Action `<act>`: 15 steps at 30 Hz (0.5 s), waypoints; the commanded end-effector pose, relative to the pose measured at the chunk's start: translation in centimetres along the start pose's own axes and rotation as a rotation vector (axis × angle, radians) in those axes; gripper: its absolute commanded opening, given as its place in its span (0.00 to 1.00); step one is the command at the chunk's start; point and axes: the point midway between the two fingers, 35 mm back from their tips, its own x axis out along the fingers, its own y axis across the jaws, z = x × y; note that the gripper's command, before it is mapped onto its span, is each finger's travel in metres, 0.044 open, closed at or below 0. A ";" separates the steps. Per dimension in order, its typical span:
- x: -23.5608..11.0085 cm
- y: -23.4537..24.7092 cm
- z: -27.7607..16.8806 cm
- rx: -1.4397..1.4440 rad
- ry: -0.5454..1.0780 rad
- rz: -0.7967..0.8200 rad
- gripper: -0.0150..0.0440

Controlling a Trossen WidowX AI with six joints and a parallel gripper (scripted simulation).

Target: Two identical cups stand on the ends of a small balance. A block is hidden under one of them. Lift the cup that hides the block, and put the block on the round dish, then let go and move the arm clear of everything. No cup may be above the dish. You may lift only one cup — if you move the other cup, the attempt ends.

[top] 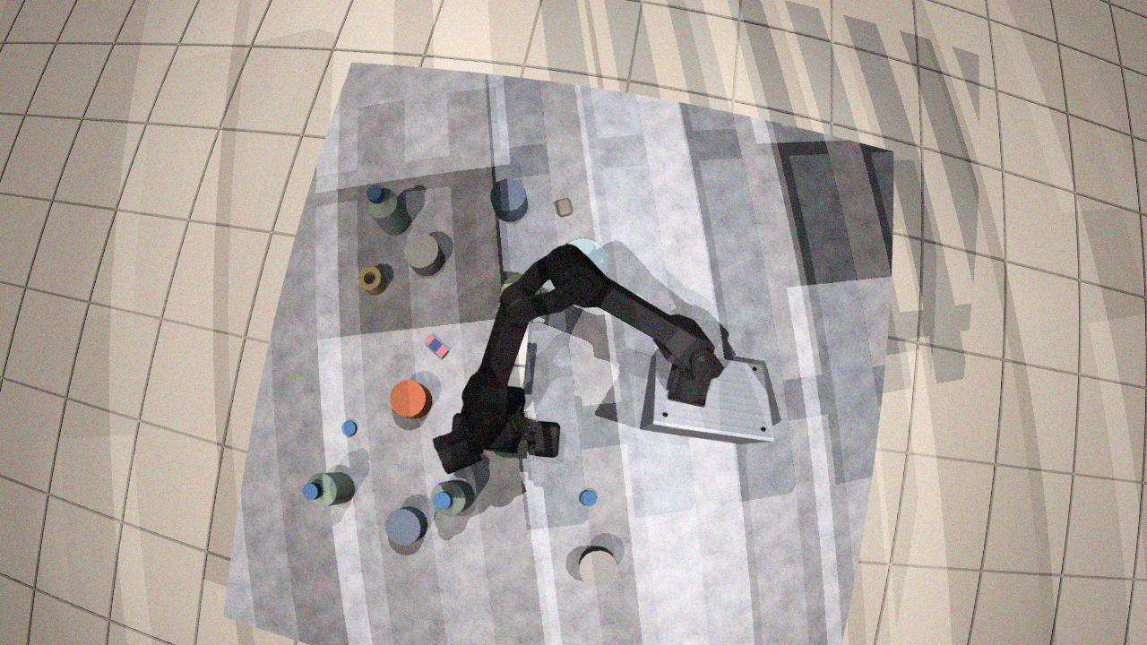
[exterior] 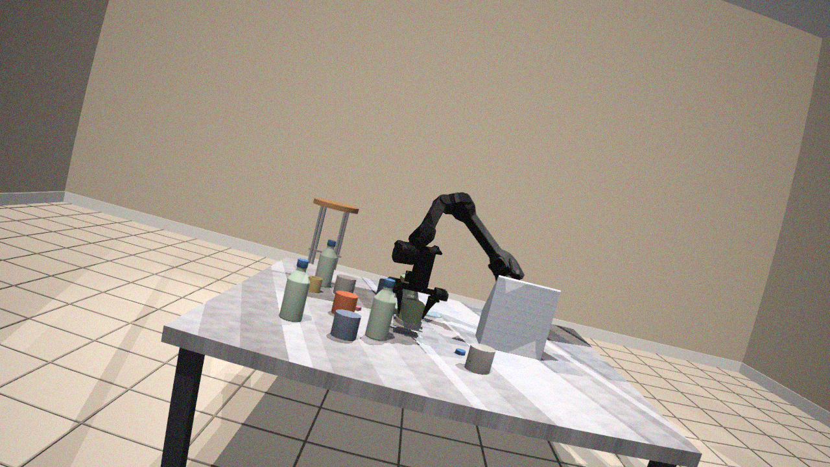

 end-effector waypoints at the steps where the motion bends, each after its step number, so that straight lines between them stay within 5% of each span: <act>1: -0.6 0.3 -0.1 0.009 0.007 0.004 0.25; 15: -2.2 0.6 -0.2 0.009 0.010 0.004 0.25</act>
